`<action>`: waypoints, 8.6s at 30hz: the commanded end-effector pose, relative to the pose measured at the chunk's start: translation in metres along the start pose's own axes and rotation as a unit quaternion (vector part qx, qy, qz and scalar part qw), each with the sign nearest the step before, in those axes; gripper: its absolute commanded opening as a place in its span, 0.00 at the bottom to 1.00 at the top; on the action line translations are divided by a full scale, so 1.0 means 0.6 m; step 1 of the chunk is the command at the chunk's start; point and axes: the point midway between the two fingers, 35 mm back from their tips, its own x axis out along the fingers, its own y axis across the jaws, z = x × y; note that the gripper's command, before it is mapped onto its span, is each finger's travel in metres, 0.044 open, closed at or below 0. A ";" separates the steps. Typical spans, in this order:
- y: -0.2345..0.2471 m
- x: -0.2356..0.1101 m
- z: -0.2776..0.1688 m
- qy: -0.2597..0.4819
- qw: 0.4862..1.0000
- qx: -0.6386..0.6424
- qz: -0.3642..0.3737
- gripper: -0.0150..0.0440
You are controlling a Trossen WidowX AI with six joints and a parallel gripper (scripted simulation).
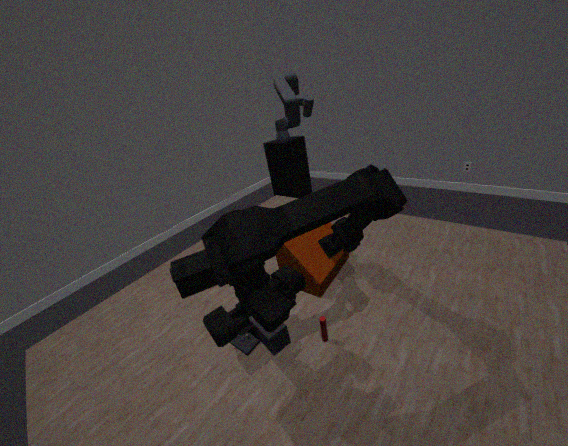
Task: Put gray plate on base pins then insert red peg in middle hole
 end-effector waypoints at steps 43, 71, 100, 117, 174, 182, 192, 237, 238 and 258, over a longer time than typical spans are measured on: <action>-0.034 0.111 -0.222 0.003 0.995 -0.104 0.003 0.25; -0.032 0.123 -0.245 0.003 0.993 -0.114 0.003 0.25; -0.032 0.189 -0.245 0.002 0.993 -0.114 0.003 0.25; -0.033 0.184 -0.244 0.004 0.993 -0.118 0.003 0.57; 0.143 -0.026 -0.002 0.006 0.587 0.810 0.000 1.00; 0.196 -0.016 0.032 0.006 0.386 0.923 0.001 1.00; 0.210 -0.012 0.040 0.007 0.327 0.945 0.001 1.00; 0.205 0.122 0.040 0.006 0.327 0.945 0.001 1.00; 0.205 0.125 0.040 0.006 0.327 0.945 0.001 1.00; 0.208 0.158 0.041 0.006 0.328 0.945 0.003 0.73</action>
